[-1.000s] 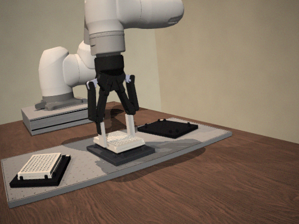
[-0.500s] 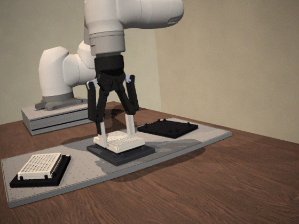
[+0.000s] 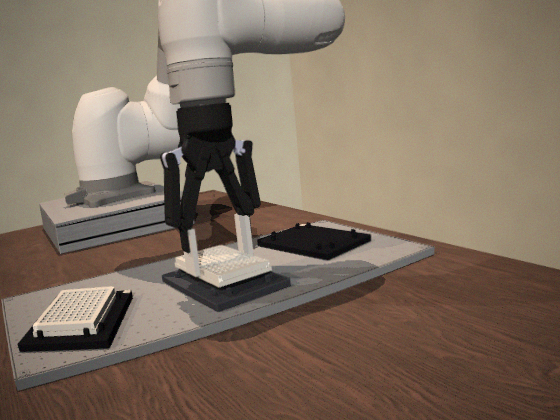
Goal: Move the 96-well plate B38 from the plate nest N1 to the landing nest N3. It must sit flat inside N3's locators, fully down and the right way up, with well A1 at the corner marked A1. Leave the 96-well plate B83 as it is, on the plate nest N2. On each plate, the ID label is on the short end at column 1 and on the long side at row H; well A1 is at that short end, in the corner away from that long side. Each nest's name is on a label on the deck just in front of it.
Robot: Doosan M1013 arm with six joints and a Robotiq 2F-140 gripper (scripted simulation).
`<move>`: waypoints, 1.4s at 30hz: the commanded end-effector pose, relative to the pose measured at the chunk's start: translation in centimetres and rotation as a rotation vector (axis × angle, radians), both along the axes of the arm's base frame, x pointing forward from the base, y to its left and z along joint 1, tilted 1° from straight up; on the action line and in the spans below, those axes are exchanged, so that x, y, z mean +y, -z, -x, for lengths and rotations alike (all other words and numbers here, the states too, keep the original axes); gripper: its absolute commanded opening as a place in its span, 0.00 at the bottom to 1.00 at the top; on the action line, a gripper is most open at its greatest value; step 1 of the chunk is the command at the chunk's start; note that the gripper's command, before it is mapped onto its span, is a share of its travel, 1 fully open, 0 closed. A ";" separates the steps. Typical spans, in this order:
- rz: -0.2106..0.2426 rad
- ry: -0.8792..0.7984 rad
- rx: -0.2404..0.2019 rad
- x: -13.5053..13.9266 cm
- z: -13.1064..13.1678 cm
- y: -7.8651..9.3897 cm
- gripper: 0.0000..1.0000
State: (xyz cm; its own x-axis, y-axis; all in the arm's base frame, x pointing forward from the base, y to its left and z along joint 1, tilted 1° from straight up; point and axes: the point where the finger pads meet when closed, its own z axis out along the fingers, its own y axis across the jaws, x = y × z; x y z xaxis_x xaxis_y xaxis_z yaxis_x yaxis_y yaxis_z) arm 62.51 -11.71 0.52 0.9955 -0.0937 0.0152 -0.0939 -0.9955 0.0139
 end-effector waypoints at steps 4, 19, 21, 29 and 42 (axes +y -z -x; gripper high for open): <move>-0.003 -0.001 0.003 0.0 0.1 0.5 0.00; -0.003 -0.001 0.003 0.0 0.1 1.0 0.00; -0.003 -0.001 0.003 0.0 0.1 1.2 0.00; -0.003 -0.001 0.003 0.0 0.1 1.5 0.00; -0.003 -0.001 0.003 0.0 0.1 1.6 0.00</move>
State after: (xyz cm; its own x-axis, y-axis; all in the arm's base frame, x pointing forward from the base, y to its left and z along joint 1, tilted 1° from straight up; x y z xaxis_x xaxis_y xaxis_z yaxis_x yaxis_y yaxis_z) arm 62.54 -11.72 -0.70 0.9955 -0.0937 0.0153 -0.0939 -0.9955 0.0136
